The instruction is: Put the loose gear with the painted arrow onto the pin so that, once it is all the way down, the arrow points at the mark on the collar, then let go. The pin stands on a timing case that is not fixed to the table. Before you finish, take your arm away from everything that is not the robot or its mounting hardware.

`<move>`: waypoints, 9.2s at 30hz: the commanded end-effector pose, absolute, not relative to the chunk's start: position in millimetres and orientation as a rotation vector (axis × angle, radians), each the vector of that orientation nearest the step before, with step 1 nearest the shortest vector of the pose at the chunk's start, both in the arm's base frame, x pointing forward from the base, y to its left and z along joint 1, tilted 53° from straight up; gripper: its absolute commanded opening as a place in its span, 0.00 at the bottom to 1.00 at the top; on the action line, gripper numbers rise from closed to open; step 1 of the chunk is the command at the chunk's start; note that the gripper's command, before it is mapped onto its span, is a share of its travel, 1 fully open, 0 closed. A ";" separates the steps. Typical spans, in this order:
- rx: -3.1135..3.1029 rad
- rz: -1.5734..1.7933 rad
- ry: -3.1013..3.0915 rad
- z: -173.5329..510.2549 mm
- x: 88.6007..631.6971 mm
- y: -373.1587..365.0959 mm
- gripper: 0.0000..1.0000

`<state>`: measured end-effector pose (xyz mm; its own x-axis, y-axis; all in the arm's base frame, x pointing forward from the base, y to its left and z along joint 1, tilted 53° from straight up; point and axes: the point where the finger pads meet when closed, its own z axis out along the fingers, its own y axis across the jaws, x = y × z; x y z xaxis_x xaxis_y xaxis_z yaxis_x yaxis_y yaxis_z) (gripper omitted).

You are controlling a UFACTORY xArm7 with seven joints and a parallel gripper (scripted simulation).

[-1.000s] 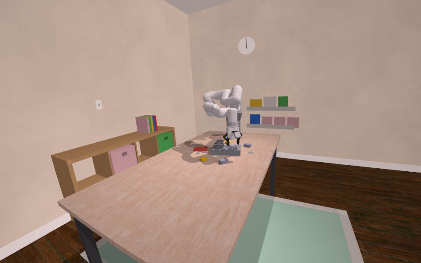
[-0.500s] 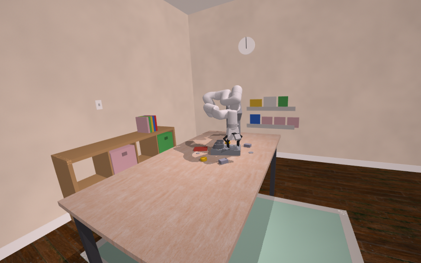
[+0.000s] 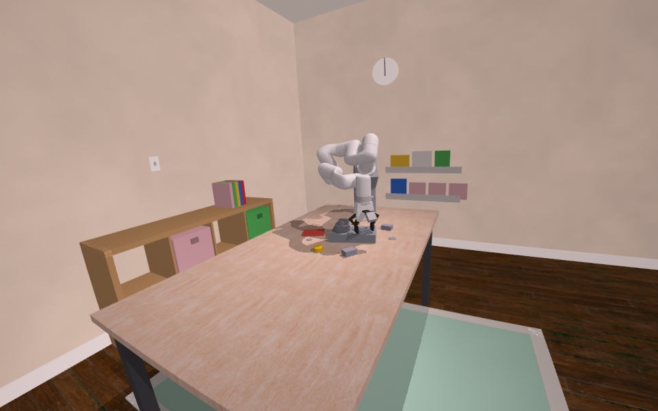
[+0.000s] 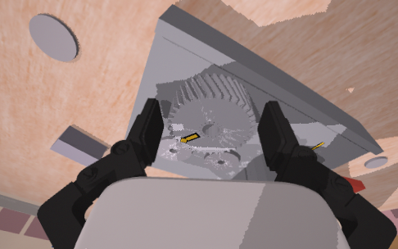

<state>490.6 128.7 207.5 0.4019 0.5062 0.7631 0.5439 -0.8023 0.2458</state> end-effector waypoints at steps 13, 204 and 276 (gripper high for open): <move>-2.593 -1.393 -0.972 206.4 493.5 129.8 0.93; -2.534 -1.445 -1.374 200.4 446.6 -12.3 0.00; -0.192 -0.857 -3.876 200.4 446.6 -12.3 0.00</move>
